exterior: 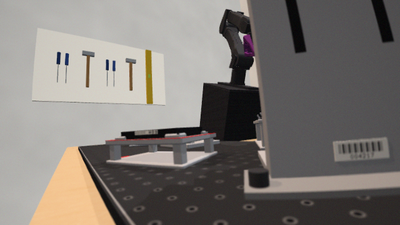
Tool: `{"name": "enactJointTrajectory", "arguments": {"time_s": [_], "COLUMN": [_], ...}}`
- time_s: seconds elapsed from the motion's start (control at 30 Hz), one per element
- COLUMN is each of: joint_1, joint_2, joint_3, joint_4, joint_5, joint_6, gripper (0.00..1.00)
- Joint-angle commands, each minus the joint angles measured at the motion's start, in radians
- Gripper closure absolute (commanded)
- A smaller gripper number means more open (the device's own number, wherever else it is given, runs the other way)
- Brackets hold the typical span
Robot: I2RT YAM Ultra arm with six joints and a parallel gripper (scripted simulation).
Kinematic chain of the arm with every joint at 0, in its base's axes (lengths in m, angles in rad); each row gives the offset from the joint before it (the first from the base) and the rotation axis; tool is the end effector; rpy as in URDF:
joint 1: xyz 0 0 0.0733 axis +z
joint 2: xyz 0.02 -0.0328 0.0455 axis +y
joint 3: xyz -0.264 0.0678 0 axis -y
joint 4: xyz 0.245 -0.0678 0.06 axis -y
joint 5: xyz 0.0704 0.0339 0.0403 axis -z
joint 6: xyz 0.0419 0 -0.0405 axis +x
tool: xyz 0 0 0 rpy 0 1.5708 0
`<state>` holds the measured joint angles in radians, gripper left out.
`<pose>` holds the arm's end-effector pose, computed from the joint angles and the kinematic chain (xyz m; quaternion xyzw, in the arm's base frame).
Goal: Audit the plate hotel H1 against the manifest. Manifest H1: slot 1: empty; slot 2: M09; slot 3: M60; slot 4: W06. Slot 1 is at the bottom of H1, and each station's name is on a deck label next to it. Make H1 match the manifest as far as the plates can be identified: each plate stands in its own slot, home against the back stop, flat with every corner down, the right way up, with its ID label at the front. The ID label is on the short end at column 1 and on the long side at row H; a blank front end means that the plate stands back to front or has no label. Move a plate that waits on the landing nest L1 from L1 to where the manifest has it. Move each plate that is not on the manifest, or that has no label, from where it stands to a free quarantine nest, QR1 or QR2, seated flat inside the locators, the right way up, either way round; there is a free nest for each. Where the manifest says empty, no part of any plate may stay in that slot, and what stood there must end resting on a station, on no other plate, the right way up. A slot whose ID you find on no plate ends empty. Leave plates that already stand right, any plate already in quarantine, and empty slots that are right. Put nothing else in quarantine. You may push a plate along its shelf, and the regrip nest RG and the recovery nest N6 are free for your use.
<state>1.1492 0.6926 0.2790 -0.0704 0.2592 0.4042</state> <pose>0.0756 0.1451 0.1921 -0.2467 0.8149 0.2805 0.4432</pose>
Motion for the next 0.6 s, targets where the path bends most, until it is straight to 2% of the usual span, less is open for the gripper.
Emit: {"name": "enactJointTrajectory", "arguments": {"time_s": [0.0,0.13,0.57], "joint_1": [0.01,0.031,0.035], "joint_2": [-0.02,-0.046,-0.025], "joint_3": [-0.001,-0.015,-0.032], "joint_4": [-0.015,-0.03,0.008], "joint_5": [0.028,0.047,0.05], "joint_6": [0.009,0.02,0.021], "gripper": [0.14,0.14,0.14]}}
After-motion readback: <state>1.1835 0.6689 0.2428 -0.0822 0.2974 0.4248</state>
